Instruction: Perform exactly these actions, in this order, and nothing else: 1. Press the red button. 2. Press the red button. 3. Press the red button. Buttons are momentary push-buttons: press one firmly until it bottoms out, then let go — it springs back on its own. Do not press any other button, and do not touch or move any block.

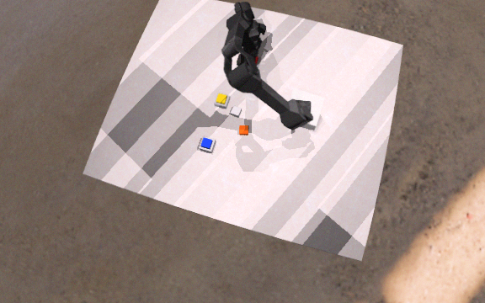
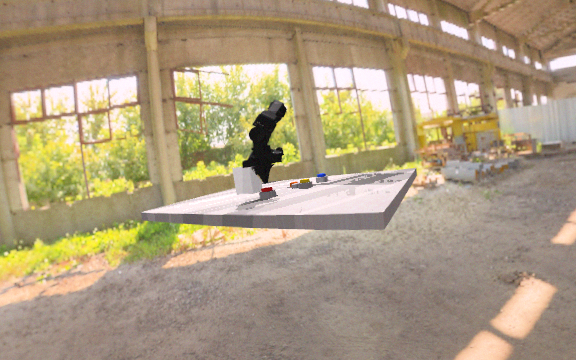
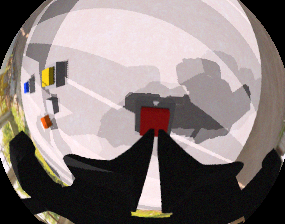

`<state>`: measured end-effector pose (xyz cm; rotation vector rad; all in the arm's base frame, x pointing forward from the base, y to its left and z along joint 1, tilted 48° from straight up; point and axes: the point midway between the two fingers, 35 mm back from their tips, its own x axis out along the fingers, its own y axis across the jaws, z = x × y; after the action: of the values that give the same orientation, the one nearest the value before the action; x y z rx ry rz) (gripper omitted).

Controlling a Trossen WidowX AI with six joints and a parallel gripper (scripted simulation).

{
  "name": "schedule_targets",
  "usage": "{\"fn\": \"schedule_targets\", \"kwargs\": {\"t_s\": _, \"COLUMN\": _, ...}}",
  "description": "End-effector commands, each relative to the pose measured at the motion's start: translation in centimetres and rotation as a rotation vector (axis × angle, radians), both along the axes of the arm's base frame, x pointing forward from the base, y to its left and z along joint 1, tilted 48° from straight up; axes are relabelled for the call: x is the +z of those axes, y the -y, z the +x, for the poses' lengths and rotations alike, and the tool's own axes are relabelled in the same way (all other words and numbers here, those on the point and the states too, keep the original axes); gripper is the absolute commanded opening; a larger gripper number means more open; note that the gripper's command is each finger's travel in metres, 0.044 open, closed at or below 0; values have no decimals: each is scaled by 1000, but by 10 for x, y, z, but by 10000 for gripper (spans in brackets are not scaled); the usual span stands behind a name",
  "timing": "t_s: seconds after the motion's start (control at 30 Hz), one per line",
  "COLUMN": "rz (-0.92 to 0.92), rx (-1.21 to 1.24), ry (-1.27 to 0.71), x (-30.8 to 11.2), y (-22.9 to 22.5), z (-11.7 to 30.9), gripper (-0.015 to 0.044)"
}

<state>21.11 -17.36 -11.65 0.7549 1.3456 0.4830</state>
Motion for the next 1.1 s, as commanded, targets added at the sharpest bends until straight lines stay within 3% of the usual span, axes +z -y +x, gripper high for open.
{"fn": "schedule_targets", "kwargs": {"t_s": 0.0, "rz": 7, "rx": -1, "ry": -5, "x": -4, "y": -6, "z": 1, "gripper": 20}}
{"fn": "schedule_targets", "kwargs": {"t_s": 1.07, "rz": 8, "rx": -1, "ry": -4, "x": -16, "y": -20, "z": 4, "gripper": 20}}
